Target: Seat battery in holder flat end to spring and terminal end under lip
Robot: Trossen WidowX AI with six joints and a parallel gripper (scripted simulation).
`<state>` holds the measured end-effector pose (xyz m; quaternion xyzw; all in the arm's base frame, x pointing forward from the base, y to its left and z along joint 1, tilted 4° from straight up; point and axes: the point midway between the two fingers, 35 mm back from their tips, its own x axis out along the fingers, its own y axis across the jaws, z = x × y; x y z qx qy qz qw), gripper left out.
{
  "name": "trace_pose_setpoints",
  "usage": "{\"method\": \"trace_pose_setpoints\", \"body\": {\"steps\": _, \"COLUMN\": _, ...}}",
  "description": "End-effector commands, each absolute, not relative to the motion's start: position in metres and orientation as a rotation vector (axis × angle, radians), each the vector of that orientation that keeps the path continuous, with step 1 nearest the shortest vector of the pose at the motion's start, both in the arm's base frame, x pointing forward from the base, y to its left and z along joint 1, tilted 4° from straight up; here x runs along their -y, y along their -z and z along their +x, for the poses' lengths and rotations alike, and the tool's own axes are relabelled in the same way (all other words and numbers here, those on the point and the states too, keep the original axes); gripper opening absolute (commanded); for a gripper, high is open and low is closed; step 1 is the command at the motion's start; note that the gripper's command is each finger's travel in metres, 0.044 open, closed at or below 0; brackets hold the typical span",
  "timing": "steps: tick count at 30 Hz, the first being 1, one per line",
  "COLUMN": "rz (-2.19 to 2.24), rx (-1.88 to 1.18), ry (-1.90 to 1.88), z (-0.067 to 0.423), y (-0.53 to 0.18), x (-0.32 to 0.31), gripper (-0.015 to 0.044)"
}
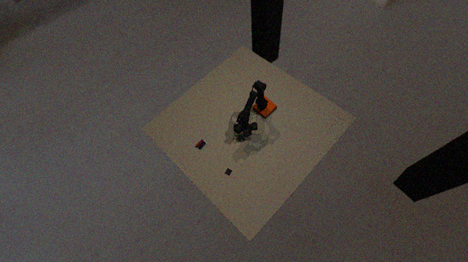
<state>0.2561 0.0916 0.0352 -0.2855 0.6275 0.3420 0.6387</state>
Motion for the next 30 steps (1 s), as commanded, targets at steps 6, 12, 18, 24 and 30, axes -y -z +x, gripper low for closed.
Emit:
{"method": "trace_pose_setpoints", "body": {"steps": 6, "rz": -0.652, "rx": -1.427, "ry": -0.78, "z": 0.258, "y": -0.065, "x": -0.09, "gripper": 0.031}}
{"method": "trace_pose_setpoints", "body": {"steps": 12, "rz": -0.653, "rx": -1.422, "ry": -0.78, "z": 0.251, "y": -0.112, "x": -0.086, "gripper": 0.044}}
{"method": "trace_pose_setpoints", "body": {"steps": 18, "rz": -0.653, "rx": -1.421, "ry": -0.781, "z": 0.25, "y": -0.114, "x": -0.086, "gripper": 0.044}}
{"method": "trace_pose_setpoints", "body": {"steps": 24, "rz": -0.653, "rx": -1.421, "ry": -0.781, "z": 0.25, "y": -0.114, "x": -0.086, "gripper": 0.044}}
{"method": "trace_pose_setpoints", "body": {"steps": 30, "rz": -0.653, "rx": -1.421, "ry": -0.781, "z": 0.25, "y": -0.114, "x": -0.086, "gripper": 0.044}}
